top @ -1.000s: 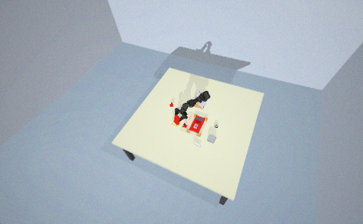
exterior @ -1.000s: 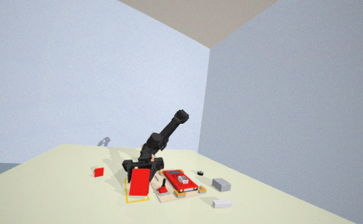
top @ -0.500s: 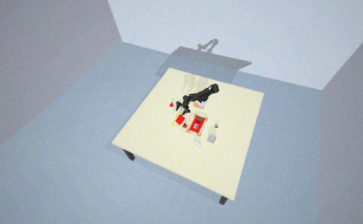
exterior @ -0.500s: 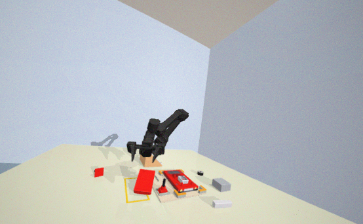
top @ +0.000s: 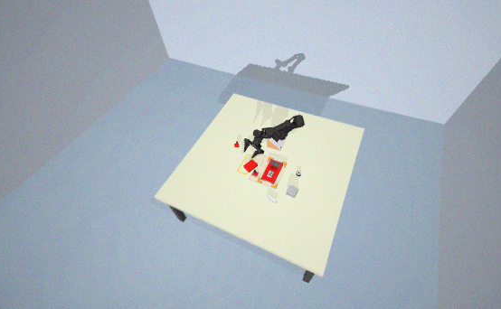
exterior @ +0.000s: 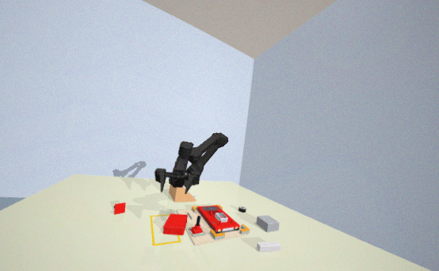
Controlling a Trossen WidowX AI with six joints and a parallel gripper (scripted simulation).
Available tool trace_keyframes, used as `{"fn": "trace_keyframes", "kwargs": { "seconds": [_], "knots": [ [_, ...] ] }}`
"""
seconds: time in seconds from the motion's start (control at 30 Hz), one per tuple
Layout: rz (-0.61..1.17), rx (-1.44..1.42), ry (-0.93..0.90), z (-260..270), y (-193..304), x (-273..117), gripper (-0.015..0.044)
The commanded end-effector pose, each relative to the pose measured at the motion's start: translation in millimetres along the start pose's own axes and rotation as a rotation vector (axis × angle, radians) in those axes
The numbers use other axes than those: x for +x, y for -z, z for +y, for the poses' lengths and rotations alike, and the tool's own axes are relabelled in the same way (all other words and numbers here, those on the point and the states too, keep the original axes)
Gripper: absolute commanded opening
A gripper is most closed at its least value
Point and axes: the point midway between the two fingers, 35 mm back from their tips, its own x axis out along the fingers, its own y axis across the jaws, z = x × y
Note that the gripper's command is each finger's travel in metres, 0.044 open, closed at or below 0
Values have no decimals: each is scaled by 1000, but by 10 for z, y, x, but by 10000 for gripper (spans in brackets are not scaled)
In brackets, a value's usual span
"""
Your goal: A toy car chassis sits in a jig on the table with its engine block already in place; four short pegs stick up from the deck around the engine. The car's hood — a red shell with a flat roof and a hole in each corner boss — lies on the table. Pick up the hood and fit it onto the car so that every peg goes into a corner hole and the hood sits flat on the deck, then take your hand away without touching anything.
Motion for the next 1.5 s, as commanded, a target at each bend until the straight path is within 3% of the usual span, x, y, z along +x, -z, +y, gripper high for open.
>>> {"fn": "trace_keyframes", "kwargs": {
  "seconds": [0.0,0.13,0.33,0.73,1.13,1.47],
  "knots": [
    [0,4,-4,8,2,2,387],
    [0,4,-4,8,2,2,282],
    [-58,312,-45,48,42,96,440],
    [-257,1284,-292,53,48,369,440],
    [-255,2211,-821,-110,1,481,440],
    [71,2783,-1413,-329,-26,440,440]
  ]
}}
